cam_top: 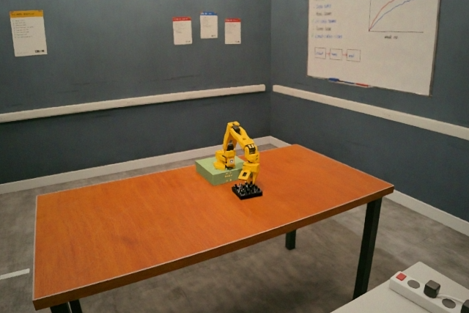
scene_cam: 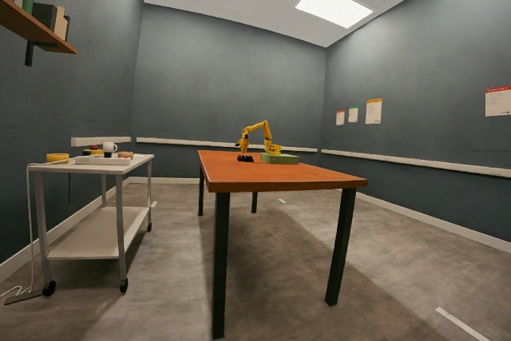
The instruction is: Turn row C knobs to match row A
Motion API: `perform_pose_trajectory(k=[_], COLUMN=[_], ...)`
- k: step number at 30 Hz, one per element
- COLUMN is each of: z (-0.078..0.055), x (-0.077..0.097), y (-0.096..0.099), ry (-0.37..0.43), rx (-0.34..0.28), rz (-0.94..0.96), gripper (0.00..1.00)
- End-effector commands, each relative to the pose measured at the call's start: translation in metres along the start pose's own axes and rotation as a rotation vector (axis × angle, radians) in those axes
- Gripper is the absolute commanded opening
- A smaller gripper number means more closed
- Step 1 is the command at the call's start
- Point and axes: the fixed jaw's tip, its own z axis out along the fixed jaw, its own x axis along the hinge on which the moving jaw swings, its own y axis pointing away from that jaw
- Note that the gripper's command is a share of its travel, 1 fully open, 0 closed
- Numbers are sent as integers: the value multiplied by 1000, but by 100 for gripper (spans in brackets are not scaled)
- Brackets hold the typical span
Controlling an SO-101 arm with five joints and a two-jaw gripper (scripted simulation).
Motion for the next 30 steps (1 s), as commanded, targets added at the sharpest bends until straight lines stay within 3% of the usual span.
perform_pose_trajectory(k=[1, 30], z=[5, 10], x=[3, 6], y=[-4, -7], ry=[11, 11], rx=[20, 20], rz=[6, 6], gripper=[10, 10])
